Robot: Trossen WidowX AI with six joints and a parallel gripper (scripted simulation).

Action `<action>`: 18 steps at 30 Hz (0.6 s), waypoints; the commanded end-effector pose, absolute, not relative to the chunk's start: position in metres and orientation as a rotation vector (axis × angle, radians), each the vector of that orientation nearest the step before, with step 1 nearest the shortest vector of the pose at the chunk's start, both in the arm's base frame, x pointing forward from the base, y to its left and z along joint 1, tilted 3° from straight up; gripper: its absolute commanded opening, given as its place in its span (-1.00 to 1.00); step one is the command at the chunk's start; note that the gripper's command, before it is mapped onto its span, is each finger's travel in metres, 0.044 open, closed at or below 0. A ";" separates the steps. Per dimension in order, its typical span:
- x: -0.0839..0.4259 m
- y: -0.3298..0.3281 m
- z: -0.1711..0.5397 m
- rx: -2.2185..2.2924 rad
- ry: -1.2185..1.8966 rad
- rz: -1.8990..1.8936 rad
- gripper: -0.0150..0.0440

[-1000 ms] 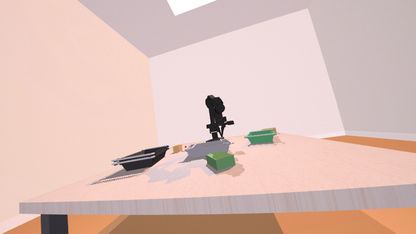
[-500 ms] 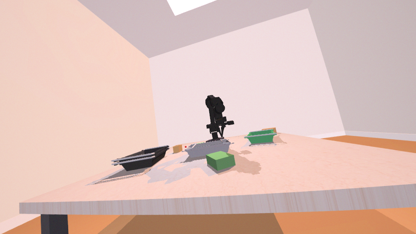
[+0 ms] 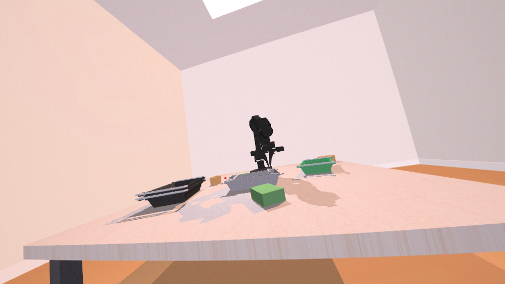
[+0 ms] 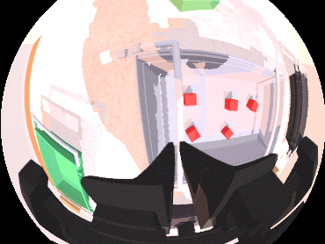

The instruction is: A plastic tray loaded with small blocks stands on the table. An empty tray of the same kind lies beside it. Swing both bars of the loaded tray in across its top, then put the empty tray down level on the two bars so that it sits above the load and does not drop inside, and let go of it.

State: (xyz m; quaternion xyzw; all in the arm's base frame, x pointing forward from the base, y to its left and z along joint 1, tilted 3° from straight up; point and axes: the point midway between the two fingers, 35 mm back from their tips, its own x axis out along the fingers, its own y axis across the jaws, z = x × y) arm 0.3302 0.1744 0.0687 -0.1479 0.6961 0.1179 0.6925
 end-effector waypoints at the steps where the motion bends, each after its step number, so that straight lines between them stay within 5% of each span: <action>1: 0.330 0.174 0.069 -0.331 1.555 0.263 -0.14; 14: 0.327 0.176 0.158 -0.330 1.556 0.264 1.00; 18: 0.305 0.210 0.118 -0.606 1.517 0.542 1.00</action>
